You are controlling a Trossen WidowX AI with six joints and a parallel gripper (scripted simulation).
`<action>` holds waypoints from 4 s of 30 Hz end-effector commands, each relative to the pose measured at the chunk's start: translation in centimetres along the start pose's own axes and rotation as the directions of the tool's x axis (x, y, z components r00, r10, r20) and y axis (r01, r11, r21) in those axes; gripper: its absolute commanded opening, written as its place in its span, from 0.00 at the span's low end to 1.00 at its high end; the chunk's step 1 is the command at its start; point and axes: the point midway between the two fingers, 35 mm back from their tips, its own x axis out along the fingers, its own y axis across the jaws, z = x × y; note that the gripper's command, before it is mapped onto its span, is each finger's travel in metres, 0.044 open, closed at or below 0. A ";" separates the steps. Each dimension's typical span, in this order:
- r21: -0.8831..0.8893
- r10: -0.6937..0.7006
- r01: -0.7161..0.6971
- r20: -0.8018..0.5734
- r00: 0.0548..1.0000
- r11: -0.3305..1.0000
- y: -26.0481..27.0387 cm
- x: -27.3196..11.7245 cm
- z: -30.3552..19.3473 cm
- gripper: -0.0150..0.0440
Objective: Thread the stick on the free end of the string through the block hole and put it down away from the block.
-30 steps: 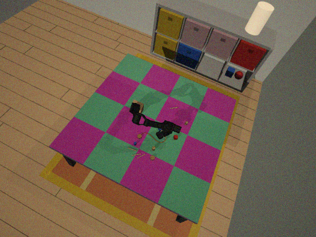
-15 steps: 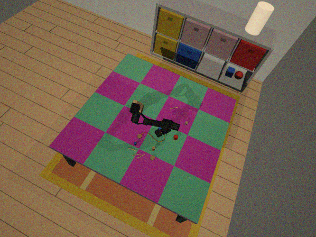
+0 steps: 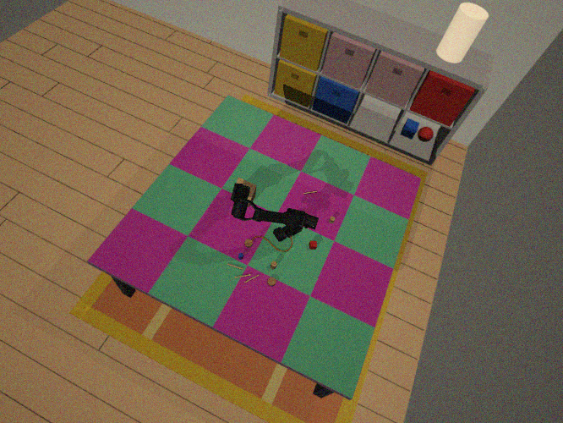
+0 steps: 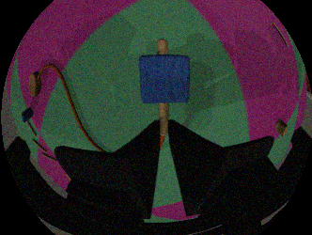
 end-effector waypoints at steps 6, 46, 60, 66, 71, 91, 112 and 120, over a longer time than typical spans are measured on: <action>0.003 -0.002 0.002 -0.007 1.000 1.000 -0.1 -0.2 1.2 0.25; 0.999 -0.006 -0.006 0.006 1.000 0.047 -0.3 -7.5 3.7 0.47; 0.605 -0.006 -0.013 0.014 1.000 -0.796 -0.3 -7.4 5.6 0.47; 0.289 -0.005 -0.010 0.017 1.000 -0.957 -0.2 -7.4 6.2 0.47; 0.013 -0.005 -0.005 0.019 1.000 -1.000 -0.2 -7.4 6.6 0.47; -0.009 -0.005 -0.005 0.019 1.000 -1.000 -0.2 -7.1 6.7 0.47; -0.009 -0.008 -0.008 0.020 1.000 -1.000 -0.5 -3.7 6.6 0.47; -0.009 -0.008 -0.008 0.019 1.000 -1.000 -0.5 -2.4 6.6 0.47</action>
